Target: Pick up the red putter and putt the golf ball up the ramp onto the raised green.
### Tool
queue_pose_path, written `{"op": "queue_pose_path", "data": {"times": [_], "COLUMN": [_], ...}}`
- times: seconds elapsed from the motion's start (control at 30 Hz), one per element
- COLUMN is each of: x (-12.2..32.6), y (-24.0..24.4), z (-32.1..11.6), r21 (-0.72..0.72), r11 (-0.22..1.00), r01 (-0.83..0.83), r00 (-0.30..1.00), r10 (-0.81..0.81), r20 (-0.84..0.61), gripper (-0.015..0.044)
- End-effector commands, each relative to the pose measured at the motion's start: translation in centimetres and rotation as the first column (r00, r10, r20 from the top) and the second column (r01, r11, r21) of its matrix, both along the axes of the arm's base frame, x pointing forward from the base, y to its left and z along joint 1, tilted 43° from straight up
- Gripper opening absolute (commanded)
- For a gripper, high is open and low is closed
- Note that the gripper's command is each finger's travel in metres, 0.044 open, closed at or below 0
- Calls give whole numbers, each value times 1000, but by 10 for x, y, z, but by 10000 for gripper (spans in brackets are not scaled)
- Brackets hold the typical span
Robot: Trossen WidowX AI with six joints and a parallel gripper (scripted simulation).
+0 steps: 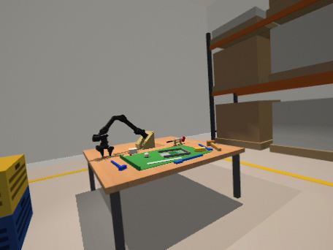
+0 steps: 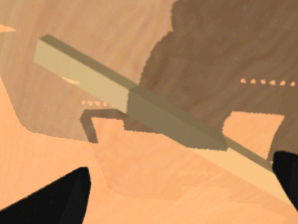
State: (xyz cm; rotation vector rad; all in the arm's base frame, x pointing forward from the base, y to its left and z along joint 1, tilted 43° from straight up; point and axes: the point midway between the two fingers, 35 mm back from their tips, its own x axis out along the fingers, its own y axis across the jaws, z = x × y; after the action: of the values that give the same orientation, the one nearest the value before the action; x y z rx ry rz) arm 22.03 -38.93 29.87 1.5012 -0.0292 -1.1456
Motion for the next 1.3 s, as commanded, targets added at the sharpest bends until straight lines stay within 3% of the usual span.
{"op": "queue_pose_path", "data": {"times": [0.0,0.23,0.47,0.77,1.03,1.27], "x": [34,100,149,199,196,149], "y": [21,75,147,258,374,468], "z": [0,15,-26,-132,-223,-297], "r21": [-92,-263,-199,27,318,599], "r11": [981,837,663,222,-283,-608], "r01": [-172,-481,-722,-975,-905,-521], "r00": [982,873,680,150,-422,-749], "r10": [163,430,623,737,499,-11], "r20": [-91,-230,-387,-659,-757,-663], "gripper": [440,440,440,440,440,440]}}
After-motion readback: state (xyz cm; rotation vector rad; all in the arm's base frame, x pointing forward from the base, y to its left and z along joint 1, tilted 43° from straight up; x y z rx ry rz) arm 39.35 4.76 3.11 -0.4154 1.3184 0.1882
